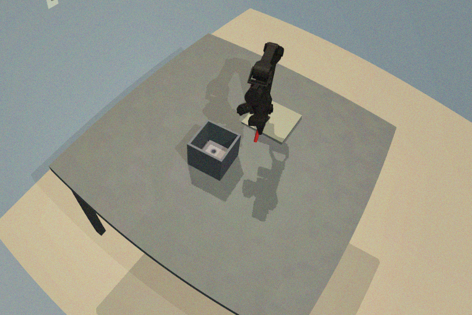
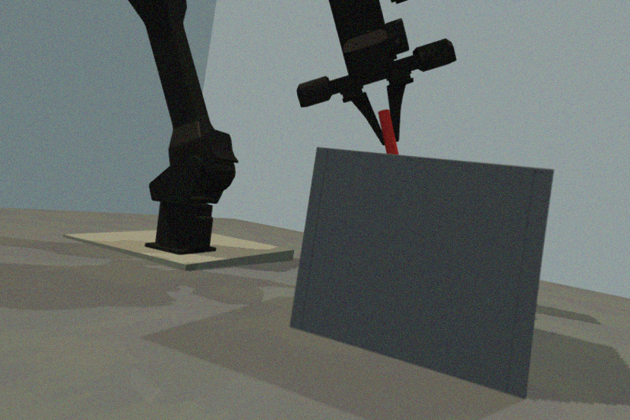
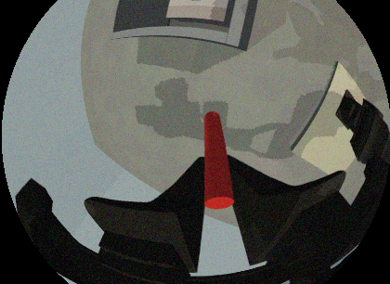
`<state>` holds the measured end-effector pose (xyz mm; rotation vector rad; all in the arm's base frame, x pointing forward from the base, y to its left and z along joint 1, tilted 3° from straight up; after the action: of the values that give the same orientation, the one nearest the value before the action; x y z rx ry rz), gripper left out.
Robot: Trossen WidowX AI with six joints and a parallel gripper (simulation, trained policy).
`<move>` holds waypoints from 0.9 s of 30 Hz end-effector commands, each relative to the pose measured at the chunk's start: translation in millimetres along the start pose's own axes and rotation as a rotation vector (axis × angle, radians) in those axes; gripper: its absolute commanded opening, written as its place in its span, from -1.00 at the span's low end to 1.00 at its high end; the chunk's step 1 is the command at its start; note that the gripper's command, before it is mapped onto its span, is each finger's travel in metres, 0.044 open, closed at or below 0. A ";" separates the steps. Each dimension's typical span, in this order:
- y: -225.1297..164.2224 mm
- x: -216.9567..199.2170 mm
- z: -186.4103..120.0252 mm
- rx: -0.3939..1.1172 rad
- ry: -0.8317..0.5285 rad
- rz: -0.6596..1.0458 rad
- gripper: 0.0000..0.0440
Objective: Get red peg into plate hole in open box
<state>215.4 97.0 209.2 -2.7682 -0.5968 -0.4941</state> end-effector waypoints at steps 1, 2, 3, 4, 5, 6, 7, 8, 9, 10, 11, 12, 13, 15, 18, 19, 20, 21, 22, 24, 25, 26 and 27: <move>9.3 5.1 -13.4 -0.038 0.023 -0.003 -1.00; 13.1 6.1 -16.6 -0.051 0.026 0.000 -1.00; 17.0 6.9 -19.4 -0.064 0.028 0.004 -1.00; 21.0 7.4 -21.9 -0.076 0.029 0.008 -1.00; 25.1 7.7 -24.0 -0.088 0.027 0.013 -1.00; 29.1 7.7 -25.8 -0.099 0.025 0.019 -1.00; 33.1 7.6 -27.2 -0.110 0.021 0.025 -1.00; 37.1 7.4 -28.5 -0.119 0.017 0.031 -1.00; 41.0 7.3 -29.5 -0.127 0.012 0.037 -1.00; 44.8 7.1 -30.4 -0.135 0.007 0.044 -1.00; 48.6 6.9 -31.1 -0.142 0.001 0.050 -1.00; 52.4 6.8 -31.8 -0.148 -0.004 0.056 -1.00; 56.1 6.8 -32.4 -0.154 -0.009 0.062 -1.00; 63.4 7.0 -33.4 -0.163 -0.018 0.073 -1.00; 74.0 7.3 -34.3 -0.175 -0.032 0.089 -1.00; 77.5 7.4 -34.5 -0.177 -0.036 0.095 -1.00; 80.9 7.5 -34.6 -0.180 -0.041 0.100 -1.00; 84.3 7.6 -34.7 -0.182 -0.045 0.104 -1.00; 87.6 7.8 -34.6 -0.183 -0.049 0.109 -1.00; 94.1 8.1 -34.3 -0.186 -0.057 0.117 -1.00; 97.3 8.2 -34.0 -0.186 -0.061 0.121 -1.00; 100.4 8.3 -33.7 -0.186 -0.065 0.125 -1.00; 103.4 8.4 -33.2 -0.186 -0.069 0.128 -1.00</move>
<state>255.1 2.7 222.7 -2.9836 -0.4021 -0.4510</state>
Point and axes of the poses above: the point midway between the two fingers, 35 mm back from their tips, its own z axis out along the fingers, its own x axis across the jaws, y = z × x, the point moved 1 cm from there along -z, back along the fingers, and after that the axes turned 1 degree about -z, right-handed, at the moved point
